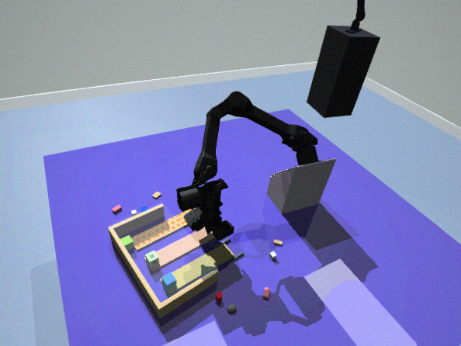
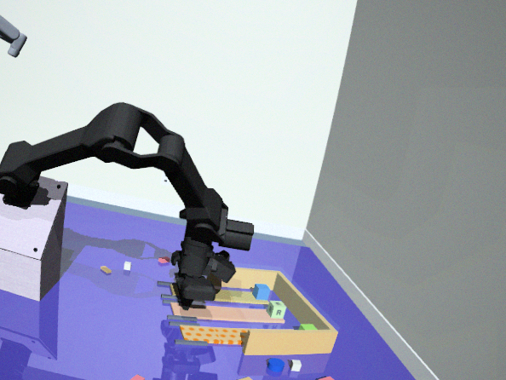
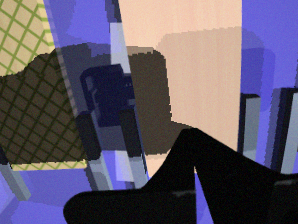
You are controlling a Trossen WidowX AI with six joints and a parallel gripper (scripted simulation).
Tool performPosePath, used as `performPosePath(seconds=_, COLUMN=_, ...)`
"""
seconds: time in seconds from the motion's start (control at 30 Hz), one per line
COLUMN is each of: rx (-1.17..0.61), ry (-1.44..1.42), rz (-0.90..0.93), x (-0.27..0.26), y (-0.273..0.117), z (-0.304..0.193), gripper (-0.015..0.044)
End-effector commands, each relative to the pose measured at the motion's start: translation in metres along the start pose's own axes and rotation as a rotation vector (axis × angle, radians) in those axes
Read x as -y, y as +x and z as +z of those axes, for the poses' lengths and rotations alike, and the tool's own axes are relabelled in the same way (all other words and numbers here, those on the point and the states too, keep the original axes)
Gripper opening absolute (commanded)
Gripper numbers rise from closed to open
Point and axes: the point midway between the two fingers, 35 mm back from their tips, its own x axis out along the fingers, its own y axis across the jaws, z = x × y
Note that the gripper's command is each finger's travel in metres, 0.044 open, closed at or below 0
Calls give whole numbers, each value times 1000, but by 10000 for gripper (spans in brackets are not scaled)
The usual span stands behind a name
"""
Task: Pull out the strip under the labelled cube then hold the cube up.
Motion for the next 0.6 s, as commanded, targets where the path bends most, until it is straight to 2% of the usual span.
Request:
performPosePath(seconds=0.0, rx=-4, ry=-2, rz=-6, x=0, y=2, z=0, gripper=0)
performPosePath(seconds=0.57, rx=-4, ry=-2, rz=-6, x=1, y=4, z=1, gripper=0)
